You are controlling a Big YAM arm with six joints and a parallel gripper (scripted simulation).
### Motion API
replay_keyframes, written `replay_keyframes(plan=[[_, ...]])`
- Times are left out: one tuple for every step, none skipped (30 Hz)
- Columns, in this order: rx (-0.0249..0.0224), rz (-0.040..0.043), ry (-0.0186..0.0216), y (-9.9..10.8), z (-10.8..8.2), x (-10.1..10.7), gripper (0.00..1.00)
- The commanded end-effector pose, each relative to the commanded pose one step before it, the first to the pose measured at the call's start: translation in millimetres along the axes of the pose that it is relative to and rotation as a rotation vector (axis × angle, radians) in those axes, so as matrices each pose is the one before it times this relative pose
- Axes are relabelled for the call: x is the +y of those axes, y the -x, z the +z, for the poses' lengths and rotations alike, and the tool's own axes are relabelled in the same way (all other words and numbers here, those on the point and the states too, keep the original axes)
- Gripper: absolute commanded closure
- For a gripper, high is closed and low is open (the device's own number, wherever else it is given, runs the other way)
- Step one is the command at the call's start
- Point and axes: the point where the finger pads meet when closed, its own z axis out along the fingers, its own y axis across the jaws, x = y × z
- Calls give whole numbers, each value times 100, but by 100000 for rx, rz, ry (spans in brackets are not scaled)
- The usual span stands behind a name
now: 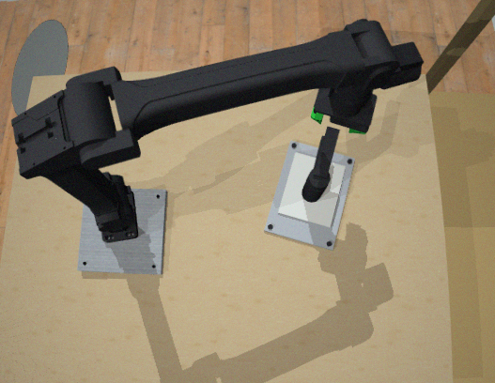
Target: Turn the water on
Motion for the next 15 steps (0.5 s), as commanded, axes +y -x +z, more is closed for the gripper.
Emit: replay_keyframes(plan=[[-1555, -1085, -2682, 858, -1568, -1419, 38], [0, 0, 0, 0, 0, 0, 38], [0, 0, 0, 0, 0, 0, 38], [0, 0, 0, 0, 0, 0, 38], [0, 0, 0, 0, 2, 0, 38], [0, 0, 0, 0, 4, 0, 38], [0, 0, 0, 0, 8, 0, 38], [0, 0, 0, 0, 12, 0, 38], [0, 0, 0, -1, 18, -1, 38], [0, 0, 0, -1, 24, -1, 38], [-23, 2, -33, 5, 31, -10, 38], [0, 0, 0, 0, 0, 0, 38], [0, 0, 0, 0, 0, 0, 38], [-12, 1, -18, 1, 65, -4, 38], [37, -2, 51, -13, 125, 19, 38]])
